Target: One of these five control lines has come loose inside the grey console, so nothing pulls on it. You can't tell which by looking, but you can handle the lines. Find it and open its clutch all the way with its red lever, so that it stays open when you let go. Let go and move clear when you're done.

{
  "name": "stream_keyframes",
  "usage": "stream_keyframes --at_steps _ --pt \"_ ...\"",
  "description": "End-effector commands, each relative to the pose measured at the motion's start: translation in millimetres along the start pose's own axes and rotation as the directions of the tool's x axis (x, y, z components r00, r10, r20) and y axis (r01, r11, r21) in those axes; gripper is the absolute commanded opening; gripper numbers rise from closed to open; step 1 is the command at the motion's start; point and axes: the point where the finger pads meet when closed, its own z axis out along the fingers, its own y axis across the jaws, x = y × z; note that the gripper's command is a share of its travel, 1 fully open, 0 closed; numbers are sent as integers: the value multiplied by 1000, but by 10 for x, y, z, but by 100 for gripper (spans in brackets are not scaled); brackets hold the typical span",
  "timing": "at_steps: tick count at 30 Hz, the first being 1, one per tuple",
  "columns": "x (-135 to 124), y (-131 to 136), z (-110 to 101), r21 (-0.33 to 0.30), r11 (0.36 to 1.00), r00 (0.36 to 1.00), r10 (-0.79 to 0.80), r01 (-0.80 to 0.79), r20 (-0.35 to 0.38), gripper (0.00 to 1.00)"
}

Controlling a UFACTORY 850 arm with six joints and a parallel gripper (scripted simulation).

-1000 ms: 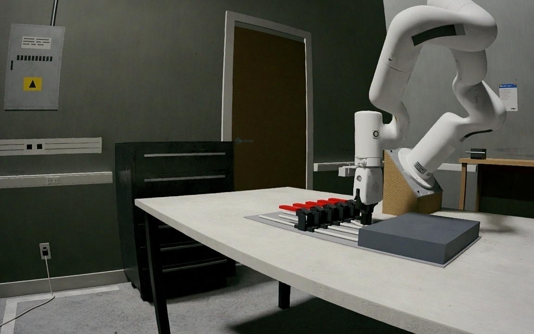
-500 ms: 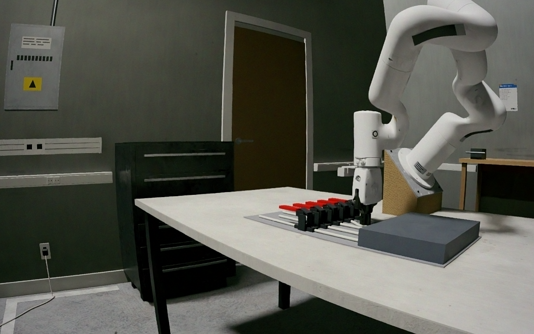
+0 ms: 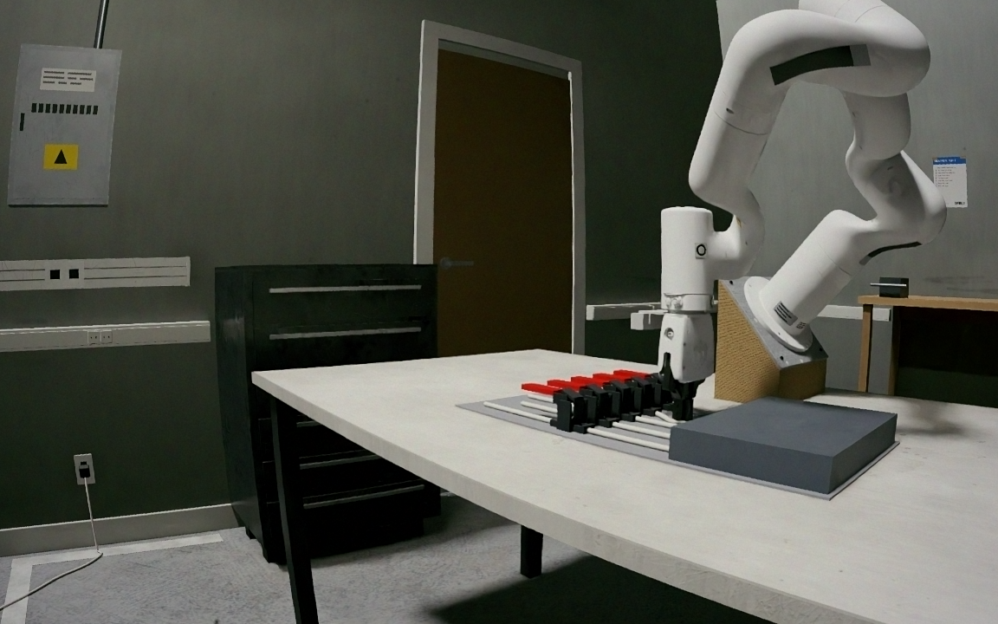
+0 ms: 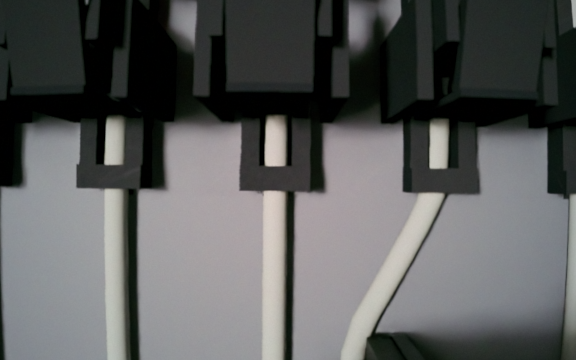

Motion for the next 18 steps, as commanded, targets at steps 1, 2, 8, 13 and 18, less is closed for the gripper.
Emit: stream_keyframes --at_steps 1,2,8,13,18 --pt "1 -3 -4 2 1000 1000 -1 1 0 0" --pt "1 1 -4 2 1000 1000 -1 1 0 0" --pt "1 26 -4 2 1000 1000 -1 1 0 0" --pt "1 77 -4 2 1000 1000 -1 1 0 0" --pt "1 142 -4 2 1000 1000 -1 1 0 0"
